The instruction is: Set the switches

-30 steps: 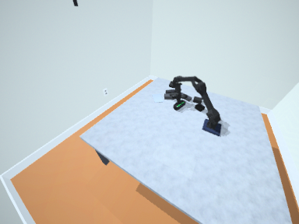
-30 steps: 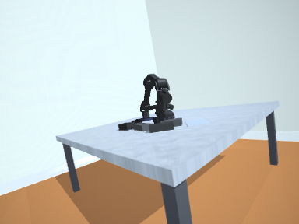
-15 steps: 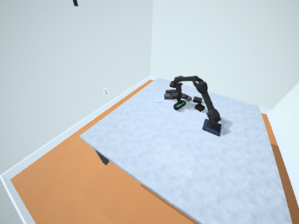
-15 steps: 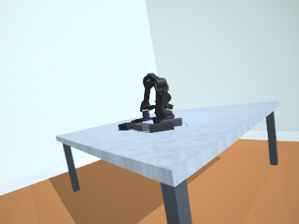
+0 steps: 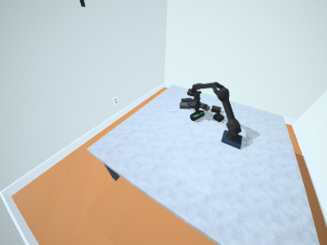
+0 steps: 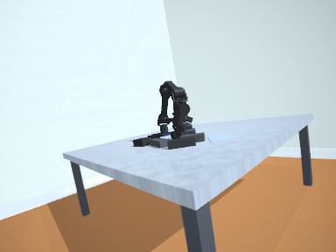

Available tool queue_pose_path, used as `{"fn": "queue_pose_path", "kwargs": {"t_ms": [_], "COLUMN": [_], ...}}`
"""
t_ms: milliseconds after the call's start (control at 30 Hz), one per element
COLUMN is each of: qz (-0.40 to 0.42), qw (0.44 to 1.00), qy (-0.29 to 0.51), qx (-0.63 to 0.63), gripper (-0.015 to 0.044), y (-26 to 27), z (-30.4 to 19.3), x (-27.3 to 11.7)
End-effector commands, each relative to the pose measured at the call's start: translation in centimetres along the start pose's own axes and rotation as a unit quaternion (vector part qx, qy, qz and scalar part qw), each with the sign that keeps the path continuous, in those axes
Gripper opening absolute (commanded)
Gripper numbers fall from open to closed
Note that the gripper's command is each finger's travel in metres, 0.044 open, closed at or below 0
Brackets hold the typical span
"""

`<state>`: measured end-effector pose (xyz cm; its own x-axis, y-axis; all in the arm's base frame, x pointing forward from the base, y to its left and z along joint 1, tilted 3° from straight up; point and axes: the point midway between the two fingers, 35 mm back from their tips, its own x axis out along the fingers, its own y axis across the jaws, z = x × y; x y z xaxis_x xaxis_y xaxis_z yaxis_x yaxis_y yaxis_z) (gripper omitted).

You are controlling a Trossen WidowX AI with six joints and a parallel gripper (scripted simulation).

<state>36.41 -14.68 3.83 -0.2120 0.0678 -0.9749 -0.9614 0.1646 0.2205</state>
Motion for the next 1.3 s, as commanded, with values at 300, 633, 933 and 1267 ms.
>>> {"fn": "queue_pose_path", "kwargs": {"t_ms": [300, 633, 933, 1267], "qz": [0.016, -0.008, -0.011, -0.061], "qw": [1.000, 1.000, 1.000, 0.998], "qy": [-0.004, 0.002, 0.002, 0.020], "qx": [-0.002, 0.000, -0.001, 0.028], "gripper": [0.0000, 0.0000, 0.0000, 0.0000], "y": [2.1, 0.2, -1.2, 0.1], "z": [0.1, 0.0, 0.3, 3.1], "x": [1.1, -1.9, -5.1, -6.0]}}
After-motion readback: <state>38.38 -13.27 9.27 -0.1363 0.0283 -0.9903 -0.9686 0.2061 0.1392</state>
